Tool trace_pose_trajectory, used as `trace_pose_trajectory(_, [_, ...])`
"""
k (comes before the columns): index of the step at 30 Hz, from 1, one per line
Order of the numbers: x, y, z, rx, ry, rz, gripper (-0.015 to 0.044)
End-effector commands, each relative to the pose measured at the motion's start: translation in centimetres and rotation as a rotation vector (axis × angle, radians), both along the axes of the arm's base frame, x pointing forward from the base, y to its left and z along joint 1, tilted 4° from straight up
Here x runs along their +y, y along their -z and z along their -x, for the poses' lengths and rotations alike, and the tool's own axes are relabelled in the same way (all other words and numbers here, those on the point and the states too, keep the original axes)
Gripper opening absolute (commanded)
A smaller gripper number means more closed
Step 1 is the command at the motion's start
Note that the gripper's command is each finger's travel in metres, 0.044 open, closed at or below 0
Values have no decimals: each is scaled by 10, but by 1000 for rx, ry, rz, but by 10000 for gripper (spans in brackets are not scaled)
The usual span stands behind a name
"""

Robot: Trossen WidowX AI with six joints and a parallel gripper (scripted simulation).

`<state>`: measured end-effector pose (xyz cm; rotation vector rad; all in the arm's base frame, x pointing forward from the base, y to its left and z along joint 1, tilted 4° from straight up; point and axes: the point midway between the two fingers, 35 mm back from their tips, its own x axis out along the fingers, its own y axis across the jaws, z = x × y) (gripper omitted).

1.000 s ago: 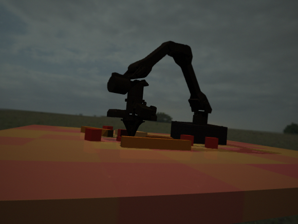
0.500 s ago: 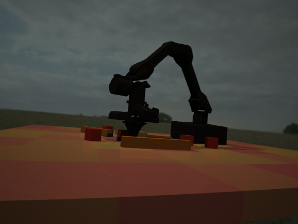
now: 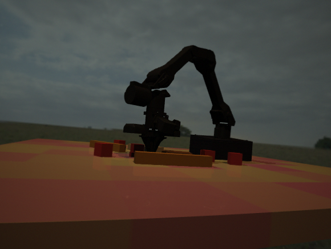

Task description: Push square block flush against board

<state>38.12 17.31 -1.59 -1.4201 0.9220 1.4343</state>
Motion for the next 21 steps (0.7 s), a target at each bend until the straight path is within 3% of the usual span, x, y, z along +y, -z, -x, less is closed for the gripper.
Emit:
trace_pose_trajectory(1, [4,-1,1,-2,3,3,0])
trace_pose_trajectory(21, [14,-2,4,-2,3,2,0])
